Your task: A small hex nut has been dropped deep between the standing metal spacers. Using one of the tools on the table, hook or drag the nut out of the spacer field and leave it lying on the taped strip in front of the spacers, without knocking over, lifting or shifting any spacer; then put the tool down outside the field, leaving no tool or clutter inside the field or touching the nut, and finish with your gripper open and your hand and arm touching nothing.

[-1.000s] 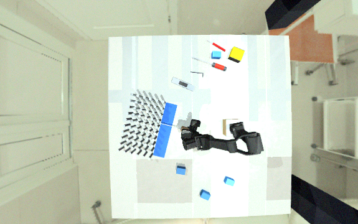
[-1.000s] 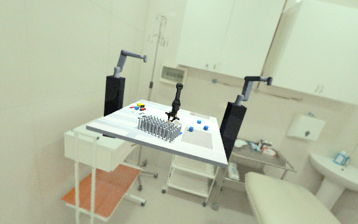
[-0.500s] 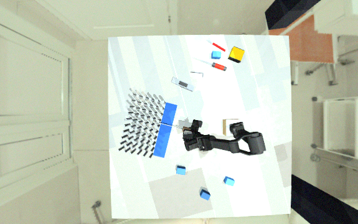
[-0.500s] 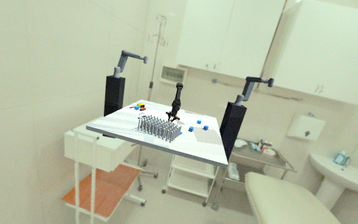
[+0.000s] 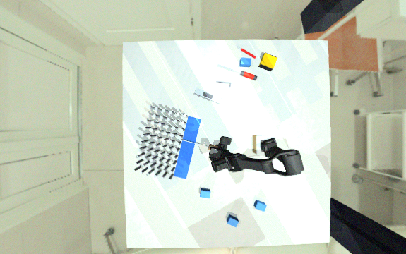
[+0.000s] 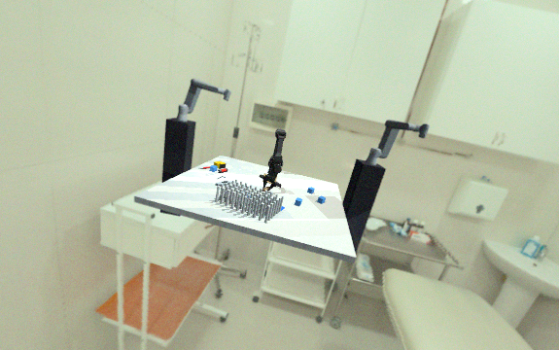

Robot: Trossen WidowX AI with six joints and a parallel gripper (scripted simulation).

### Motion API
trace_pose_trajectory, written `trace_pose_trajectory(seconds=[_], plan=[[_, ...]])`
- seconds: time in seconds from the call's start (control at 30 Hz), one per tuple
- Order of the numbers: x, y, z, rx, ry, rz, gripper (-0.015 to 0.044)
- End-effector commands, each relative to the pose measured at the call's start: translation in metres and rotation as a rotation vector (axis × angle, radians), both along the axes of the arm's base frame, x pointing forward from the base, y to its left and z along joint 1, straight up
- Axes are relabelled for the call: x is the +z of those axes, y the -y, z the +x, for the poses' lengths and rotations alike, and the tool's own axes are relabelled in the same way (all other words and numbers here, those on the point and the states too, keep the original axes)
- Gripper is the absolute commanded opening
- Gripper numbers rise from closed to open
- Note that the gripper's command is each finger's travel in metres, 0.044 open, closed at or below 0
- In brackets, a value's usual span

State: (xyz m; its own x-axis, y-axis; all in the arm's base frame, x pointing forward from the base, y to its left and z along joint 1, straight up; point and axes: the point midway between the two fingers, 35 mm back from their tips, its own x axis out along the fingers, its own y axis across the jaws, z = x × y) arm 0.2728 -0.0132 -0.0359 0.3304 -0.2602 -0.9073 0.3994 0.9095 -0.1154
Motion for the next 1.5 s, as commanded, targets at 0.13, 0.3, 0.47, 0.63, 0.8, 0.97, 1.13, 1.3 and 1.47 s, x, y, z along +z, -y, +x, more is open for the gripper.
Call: trace_pose_trajectory(seconds=[0.13, 0.3, 0.47, 0.63, 0.8, 0.97, 1.13, 1.3, 1.47], plan=[[0.000, -0.003, -0.006, -0.001, 0.003, -0.002, 0.0000], [0.000, -0.004, -0.010, -0.001, 0.002, -0.002, 0.0000], [0.000, -0.006, -0.013, -0.002, 0.002, -0.002, 0.0000], [0.002, -0.006, -0.013, -0.002, 0.002, -0.002, 0.0000], [0.005, -0.005, -0.012, -0.002, 0.002, -0.002, 0.0000], [0.008, -0.005, -0.011, -0.002, 0.003, -0.002, 0.0000], [0.012, -0.005, -0.010, -0.002, 0.003, -0.002, 0.0000], [0.016, -0.005, -0.009, -0.002, 0.004, -0.001, 0.0000], [0.019, -0.005, -0.008, -0.001, 0.004, -0.001, 0.0000]])
